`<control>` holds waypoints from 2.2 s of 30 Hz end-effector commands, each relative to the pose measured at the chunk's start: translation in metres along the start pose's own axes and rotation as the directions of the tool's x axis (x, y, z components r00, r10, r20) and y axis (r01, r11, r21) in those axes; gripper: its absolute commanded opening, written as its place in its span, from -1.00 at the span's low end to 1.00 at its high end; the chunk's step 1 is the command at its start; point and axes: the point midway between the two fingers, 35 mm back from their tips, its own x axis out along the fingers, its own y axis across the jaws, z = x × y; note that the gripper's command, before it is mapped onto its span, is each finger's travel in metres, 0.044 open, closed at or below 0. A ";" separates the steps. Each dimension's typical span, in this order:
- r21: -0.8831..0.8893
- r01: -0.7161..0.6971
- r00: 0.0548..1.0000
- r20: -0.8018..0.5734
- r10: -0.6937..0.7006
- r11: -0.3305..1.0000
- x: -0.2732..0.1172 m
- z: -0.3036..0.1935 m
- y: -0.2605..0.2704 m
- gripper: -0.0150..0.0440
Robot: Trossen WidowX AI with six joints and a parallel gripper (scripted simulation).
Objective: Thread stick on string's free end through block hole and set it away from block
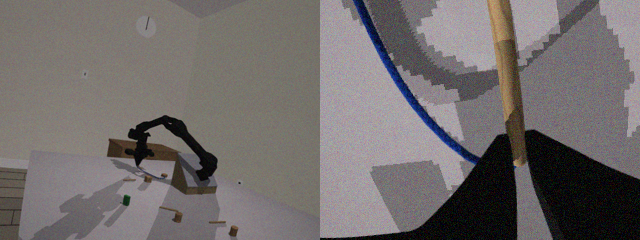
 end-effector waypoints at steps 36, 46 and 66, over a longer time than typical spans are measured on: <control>0.003 0.004 1.000 0.008 -0.004 1.000 0.019 0.027 -0.021 -0.49; 0.003 0.004 1.000 0.008 -0.004 1.000 0.019 0.039 -0.022 -0.49; 0.003 0.004 1.000 0.009 -0.004 1.000 0.019 0.064 -0.023 -0.49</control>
